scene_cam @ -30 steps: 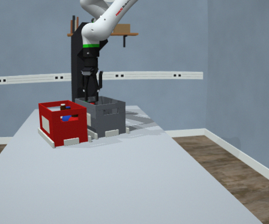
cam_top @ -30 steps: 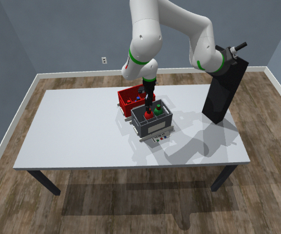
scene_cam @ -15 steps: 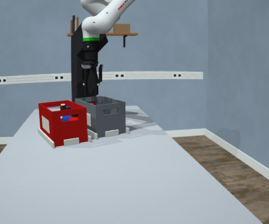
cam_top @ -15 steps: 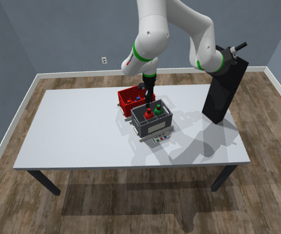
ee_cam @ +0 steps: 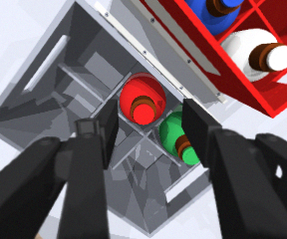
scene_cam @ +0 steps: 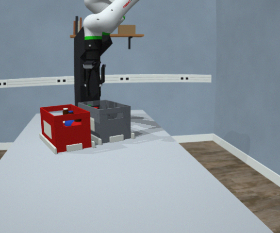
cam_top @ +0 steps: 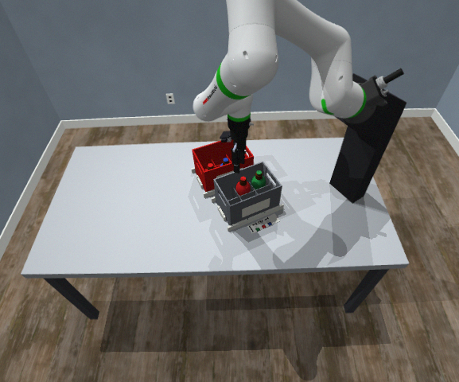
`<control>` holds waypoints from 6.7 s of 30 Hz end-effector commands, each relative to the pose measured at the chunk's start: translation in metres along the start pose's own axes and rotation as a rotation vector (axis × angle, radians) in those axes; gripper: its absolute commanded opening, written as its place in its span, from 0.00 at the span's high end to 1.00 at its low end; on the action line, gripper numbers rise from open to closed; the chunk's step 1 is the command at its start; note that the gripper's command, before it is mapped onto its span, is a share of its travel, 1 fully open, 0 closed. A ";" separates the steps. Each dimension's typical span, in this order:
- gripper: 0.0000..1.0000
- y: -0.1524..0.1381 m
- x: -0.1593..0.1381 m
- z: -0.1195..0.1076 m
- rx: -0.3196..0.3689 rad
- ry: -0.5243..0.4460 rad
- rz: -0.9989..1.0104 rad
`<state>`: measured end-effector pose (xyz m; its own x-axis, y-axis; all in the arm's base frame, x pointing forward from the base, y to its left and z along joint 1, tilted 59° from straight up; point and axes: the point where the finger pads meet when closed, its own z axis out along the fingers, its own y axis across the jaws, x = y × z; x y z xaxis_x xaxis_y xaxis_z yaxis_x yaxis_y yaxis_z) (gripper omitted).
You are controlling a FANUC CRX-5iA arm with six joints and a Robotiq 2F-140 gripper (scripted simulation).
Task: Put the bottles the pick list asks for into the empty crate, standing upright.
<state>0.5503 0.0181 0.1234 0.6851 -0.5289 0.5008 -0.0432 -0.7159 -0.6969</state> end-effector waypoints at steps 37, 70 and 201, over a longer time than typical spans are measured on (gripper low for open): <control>0.56 0.024 0.169 0.000 0.000 0.000 0.000; 0.56 0.024 0.169 0.025 0.000 0.000 0.000; 0.90 0.024 0.169 0.045 0.000 0.000 0.000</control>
<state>0.7016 -0.0640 0.1650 0.6862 -0.5285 0.4999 -0.0432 -0.7156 -0.6972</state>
